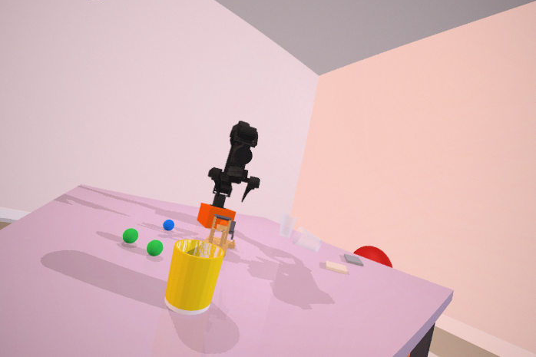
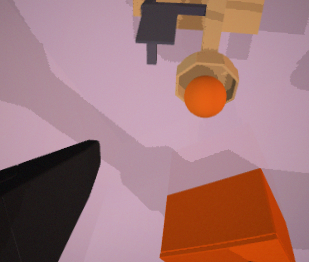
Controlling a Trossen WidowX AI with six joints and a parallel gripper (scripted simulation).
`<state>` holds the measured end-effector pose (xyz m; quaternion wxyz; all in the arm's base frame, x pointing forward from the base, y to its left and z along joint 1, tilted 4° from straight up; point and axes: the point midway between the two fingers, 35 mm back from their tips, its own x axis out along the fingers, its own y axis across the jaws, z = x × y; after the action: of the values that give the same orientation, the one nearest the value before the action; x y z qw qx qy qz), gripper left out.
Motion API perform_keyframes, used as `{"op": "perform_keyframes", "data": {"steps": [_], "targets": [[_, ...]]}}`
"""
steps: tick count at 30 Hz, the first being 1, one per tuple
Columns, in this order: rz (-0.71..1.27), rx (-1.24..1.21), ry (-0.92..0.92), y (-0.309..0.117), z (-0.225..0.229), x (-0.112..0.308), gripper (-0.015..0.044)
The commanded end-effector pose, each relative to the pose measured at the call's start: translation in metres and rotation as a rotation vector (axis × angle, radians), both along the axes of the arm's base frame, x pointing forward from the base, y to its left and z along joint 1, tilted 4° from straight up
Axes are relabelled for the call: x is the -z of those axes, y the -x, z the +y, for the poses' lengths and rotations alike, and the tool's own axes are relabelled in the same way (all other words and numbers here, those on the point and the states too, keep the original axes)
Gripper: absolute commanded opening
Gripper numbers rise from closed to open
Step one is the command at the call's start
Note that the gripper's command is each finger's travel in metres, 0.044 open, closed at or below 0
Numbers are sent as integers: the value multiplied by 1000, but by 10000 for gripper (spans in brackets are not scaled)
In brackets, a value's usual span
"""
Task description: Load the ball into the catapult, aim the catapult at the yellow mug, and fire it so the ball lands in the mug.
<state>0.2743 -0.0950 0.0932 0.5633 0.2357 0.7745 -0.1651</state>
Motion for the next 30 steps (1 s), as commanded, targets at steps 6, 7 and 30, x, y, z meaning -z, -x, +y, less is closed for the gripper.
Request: {"op": "perform_keyframes", "data": {"steps": [6, 7, 30], "targets": [[-228, -22, 135, -69, -47, -4, 440], [-256, -24, 153, -78, -54, -6, 440], [-812, -28, 600, -231, -189, -90, 440]]}}
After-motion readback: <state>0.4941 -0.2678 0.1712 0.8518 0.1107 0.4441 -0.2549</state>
